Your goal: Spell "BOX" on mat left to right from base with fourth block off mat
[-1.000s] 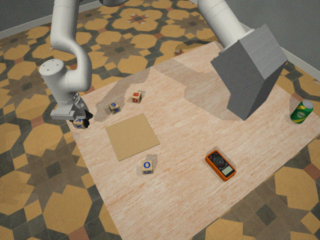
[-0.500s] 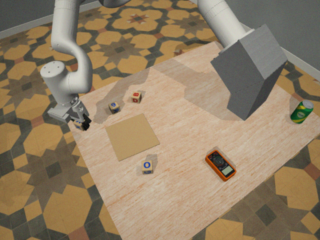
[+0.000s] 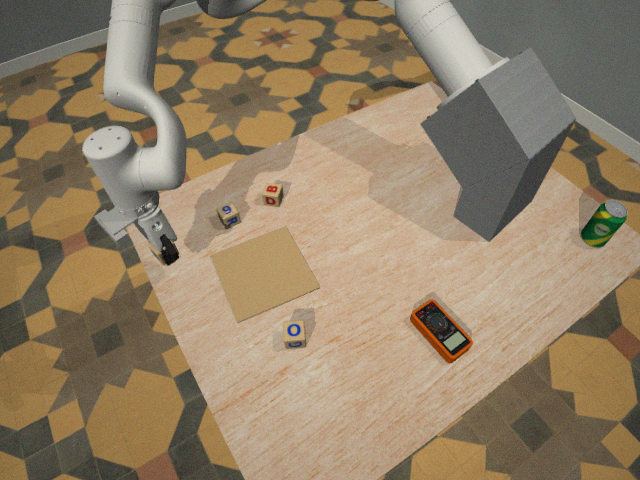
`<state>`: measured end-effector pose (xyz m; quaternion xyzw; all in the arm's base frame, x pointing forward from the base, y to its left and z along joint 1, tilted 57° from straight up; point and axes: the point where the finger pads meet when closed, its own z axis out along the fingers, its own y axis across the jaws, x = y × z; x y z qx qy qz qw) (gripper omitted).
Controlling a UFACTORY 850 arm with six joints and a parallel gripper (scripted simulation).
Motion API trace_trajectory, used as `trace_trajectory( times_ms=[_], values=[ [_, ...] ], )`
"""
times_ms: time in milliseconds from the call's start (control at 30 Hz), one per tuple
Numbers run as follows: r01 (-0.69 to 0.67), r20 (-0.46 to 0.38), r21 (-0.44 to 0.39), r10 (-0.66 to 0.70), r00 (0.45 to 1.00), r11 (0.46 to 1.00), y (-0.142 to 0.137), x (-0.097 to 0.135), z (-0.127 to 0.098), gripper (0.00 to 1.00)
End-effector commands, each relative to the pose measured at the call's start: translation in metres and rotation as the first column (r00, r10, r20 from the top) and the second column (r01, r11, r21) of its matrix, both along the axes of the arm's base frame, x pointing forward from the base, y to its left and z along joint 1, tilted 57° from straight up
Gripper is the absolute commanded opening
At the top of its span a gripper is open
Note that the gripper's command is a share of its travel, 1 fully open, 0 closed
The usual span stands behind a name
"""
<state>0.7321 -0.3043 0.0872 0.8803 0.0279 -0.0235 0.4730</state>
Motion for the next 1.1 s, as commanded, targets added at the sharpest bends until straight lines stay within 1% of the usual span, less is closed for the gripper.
trace_trajectory(
  times_ms=[0, 200, 267, 367, 467, 600, 767, 833, 967, 1067],
  values=[
    [0.069, 0.121, -0.002, -0.069, 0.99, 0.998, -0.0022, 0.0007, -0.0011, 0.44],
    [0.145, 0.236, 0.009, -0.144, 0.961, 0.989, -0.0052, 0.0005, -0.003, 0.44],
    [0.145, 0.236, 0.009, -0.144, 0.961, 0.989, -0.0052, 0.0005, -0.003, 0.44],
    [0.187, 0.299, 0.02, -0.184, 0.936, 0.982, -0.007, 0.0005, -0.0041, 0.44],
    [0.2, 0.318, 0.024, -0.197, 0.927, 0.98, -0.0075, 0.0004, -0.0045, 0.44],
    [0.2, 0.321, 0.024, -0.197, 0.926, 0.98, -0.0076, 0.0005, -0.0045, 0.44],
    [0.155, 0.354, 0.005, -0.147, 0.924, 0.988, -0.0089, 0.001, -0.0037, 0.44],
    [0.155, 0.354, 0.005, -0.147, 0.924, 0.988, -0.0089, 0.001, -0.0037, 0.44],
    [0.055, 0.417, -0.025, -0.04, 0.908, 0.998, -0.0085, 0.0012, -0.0036, 0.44],
    [0.015, 0.441, -0.041, 0.004, 0.898, 0.999, -0.0085, 0.0014, -0.0035, 0.44]
  ],
)
